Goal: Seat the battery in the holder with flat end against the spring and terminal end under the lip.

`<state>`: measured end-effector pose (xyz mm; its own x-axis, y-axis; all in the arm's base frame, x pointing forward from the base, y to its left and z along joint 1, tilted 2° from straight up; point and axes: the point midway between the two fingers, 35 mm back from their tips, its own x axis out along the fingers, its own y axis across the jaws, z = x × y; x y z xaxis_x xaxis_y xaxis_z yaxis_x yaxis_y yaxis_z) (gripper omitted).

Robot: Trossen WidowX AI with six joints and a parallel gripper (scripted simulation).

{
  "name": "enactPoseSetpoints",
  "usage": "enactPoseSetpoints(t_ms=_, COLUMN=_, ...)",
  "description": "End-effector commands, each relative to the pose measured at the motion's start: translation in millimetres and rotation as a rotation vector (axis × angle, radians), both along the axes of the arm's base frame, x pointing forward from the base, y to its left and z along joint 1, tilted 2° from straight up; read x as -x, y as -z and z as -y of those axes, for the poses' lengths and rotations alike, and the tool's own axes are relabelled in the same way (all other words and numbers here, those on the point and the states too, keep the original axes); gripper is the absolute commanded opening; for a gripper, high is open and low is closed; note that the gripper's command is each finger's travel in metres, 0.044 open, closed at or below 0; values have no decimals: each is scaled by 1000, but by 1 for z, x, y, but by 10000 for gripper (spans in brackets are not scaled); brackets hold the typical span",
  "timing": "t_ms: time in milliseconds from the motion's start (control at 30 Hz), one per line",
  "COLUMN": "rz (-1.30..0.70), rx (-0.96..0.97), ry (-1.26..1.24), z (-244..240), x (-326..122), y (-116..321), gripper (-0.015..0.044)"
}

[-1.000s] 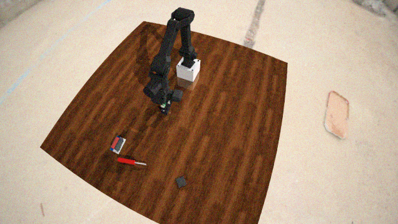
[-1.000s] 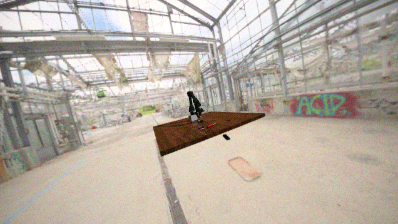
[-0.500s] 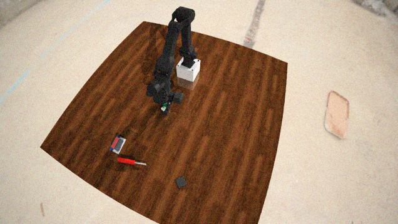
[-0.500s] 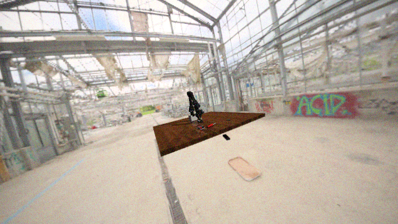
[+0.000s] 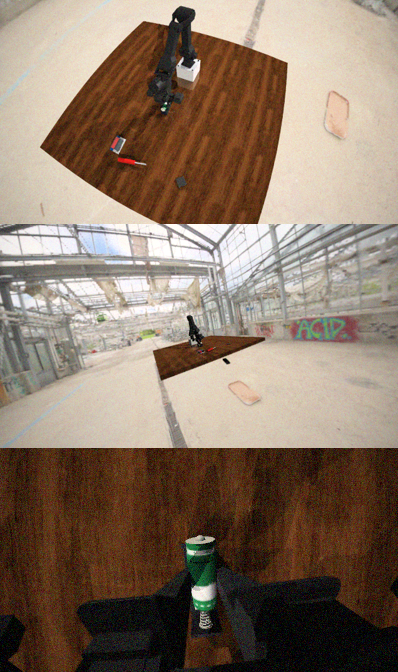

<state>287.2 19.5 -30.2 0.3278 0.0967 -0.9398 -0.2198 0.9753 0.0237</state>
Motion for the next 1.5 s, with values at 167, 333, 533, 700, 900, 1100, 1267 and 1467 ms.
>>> enactPoseSetpoints(t_ms=167, rz=52, rx=-15, ry=3, z=0, x=4, y=5, gripper=78)
enactPoseSetpoints(t_ms=333, rz=84, rx=-22, ry=4, z=0, x=5, y=7, gripper=78)
enactPoseSetpoints(t_ms=533, rz=120, rx=-29, ry=4, z=1, x=7, y=9, gripper=78)
enactPoseSetpoints(t_ms=700, rz=148, rx=-34, ry=4, z=1, x=9, y=11, gripper=78)
enactPoseSetpoints(t_ms=900, rz=156, rx=-34, ry=5, z=1, x=10, y=11, gripper=78)
enactPoseSetpoints(t_ms=1100, rz=153, rx=-32, ry=5, z=1, x=13, y=12, gripper=78)
enactPoseSetpoints(t_ms=1267, rz=148, rx=-30, ry=6, z=2, x=16, y=14, gripper=78)
enactPoseSetpoints(t_ms=1467, rz=148, rx=-31, ry=5, z=3, x=21, y=14, gripper=78)
